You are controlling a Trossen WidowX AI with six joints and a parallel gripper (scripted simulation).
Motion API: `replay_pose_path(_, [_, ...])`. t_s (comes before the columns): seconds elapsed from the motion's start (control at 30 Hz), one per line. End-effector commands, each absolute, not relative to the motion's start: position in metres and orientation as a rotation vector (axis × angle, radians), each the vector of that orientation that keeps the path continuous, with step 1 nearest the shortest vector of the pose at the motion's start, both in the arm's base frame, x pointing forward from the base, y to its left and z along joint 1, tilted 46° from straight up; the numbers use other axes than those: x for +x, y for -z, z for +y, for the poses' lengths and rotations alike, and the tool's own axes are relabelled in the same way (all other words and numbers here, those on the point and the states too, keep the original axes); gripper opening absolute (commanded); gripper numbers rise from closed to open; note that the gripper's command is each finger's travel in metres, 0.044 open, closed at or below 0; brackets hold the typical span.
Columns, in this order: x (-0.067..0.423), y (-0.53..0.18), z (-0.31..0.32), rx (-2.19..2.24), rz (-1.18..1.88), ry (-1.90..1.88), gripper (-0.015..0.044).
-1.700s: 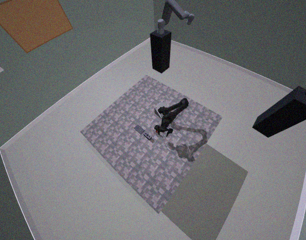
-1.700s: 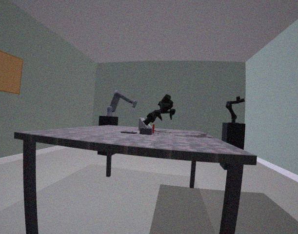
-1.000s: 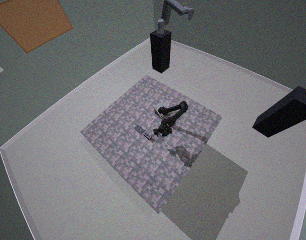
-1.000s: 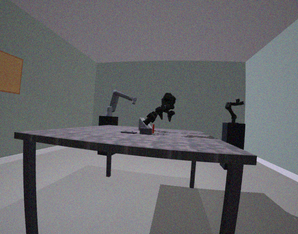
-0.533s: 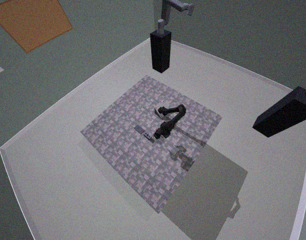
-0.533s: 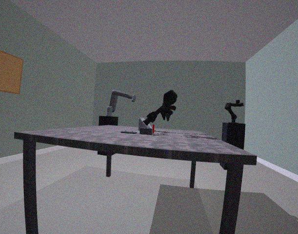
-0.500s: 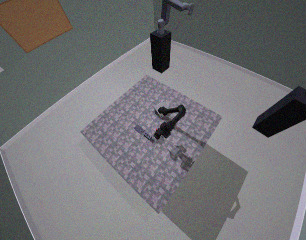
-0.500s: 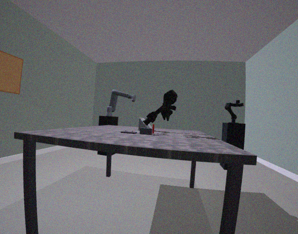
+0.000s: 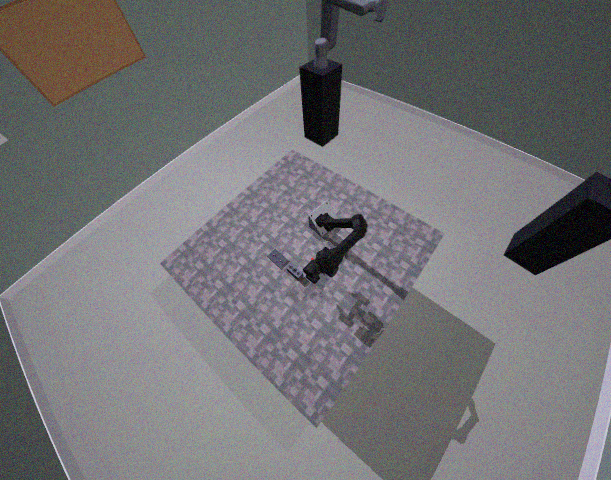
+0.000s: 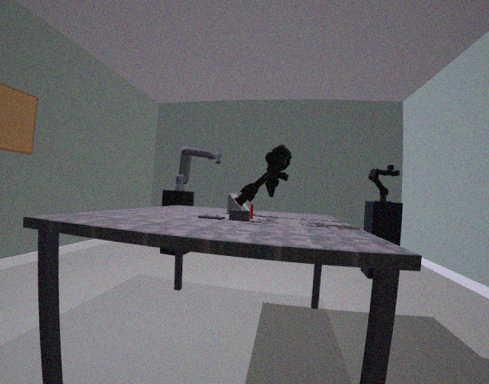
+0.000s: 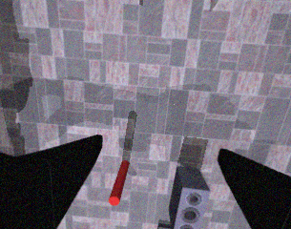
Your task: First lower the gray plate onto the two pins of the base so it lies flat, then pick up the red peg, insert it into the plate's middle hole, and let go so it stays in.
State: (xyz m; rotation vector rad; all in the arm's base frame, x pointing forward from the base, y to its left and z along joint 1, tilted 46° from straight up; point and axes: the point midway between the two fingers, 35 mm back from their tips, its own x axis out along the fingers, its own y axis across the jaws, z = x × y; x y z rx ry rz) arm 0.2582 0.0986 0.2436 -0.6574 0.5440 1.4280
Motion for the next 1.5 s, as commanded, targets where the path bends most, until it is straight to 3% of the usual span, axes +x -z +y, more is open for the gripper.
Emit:
replay_pose_path(0.0, [0.295,-0.211,0.063,-0.662,0.562,-1.42,0.044])
replay_pose_path(0.27, [0.33,-0.145,-0.005,-0.657,0.554,-1.422,0.044])
replay_pose_path(1.47, [0.34,-0.09,0.052,-0.657,0.551,-1.421,0.044])
